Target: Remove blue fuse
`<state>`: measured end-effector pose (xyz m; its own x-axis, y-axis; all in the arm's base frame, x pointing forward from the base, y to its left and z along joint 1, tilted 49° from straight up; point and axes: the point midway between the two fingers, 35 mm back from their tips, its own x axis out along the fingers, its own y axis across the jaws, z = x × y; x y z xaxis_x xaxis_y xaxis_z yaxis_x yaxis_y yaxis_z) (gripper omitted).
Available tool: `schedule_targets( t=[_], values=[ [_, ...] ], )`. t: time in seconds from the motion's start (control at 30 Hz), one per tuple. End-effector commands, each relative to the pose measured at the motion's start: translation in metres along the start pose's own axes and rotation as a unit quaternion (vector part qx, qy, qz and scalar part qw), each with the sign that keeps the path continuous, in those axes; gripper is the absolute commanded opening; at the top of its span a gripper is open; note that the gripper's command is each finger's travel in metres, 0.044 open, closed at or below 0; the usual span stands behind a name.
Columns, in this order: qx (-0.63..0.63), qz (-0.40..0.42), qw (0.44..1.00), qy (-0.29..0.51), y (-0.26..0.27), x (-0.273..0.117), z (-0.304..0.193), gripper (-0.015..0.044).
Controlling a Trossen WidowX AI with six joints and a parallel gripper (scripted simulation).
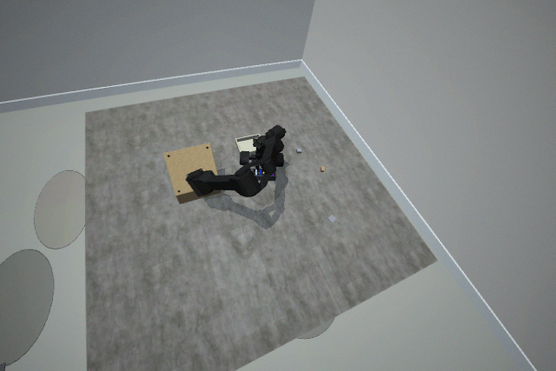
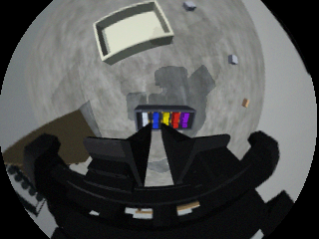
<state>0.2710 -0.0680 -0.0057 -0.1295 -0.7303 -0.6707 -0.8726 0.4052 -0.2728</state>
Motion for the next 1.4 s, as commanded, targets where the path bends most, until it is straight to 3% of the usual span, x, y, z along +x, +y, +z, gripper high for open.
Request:
schedule_targets(
  t=[0.0, 1.37],
  values=[
    [-0.002, 0.0, 1.0, 0.002, 0.001, 0.005, -0.001, 0.0068],
    [-0.002, -0.001, 1.0, 0.003, 0.0, 0.028, -0.002, 0.0068]
  ],
)
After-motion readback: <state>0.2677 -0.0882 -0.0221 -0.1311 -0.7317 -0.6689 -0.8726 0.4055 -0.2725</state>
